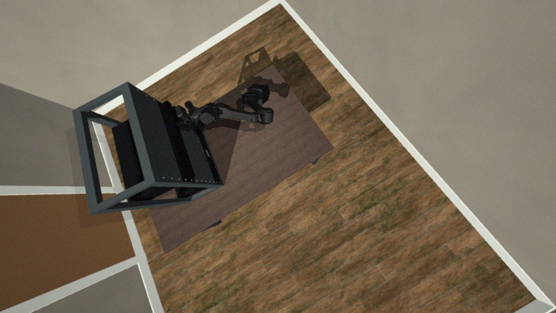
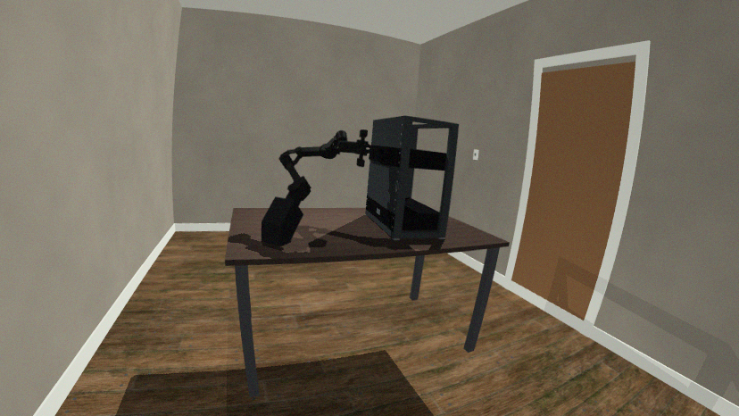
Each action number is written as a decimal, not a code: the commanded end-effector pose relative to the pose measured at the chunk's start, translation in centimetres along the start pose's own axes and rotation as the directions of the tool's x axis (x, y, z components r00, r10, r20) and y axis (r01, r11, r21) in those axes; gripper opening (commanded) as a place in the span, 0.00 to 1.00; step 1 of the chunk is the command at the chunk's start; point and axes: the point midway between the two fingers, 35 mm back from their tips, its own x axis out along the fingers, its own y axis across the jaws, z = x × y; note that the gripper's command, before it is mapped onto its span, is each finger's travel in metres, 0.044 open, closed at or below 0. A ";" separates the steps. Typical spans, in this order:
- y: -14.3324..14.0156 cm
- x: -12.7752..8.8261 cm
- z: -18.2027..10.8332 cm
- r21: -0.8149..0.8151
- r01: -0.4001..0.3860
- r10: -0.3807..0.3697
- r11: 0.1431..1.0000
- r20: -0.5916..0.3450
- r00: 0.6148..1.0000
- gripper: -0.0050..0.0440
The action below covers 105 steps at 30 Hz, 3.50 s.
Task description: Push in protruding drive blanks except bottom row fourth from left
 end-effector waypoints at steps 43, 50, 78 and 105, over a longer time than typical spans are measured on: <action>0.8 1.3 -0.9 -0.013 -0.011 0.011 1.000 -0.013 1.000 0.10; 0.9 2.2 -1.2 -0.013 -0.011 0.011 1.000 -0.013 1.000 0.10; 1.0 2.3 -1.2 -0.013 -0.011 0.011 1.000 -0.013 1.000 0.10; 1.2 2.5 -1.5 -0.013 -0.011 0.011 1.000 -0.013 1.000 0.10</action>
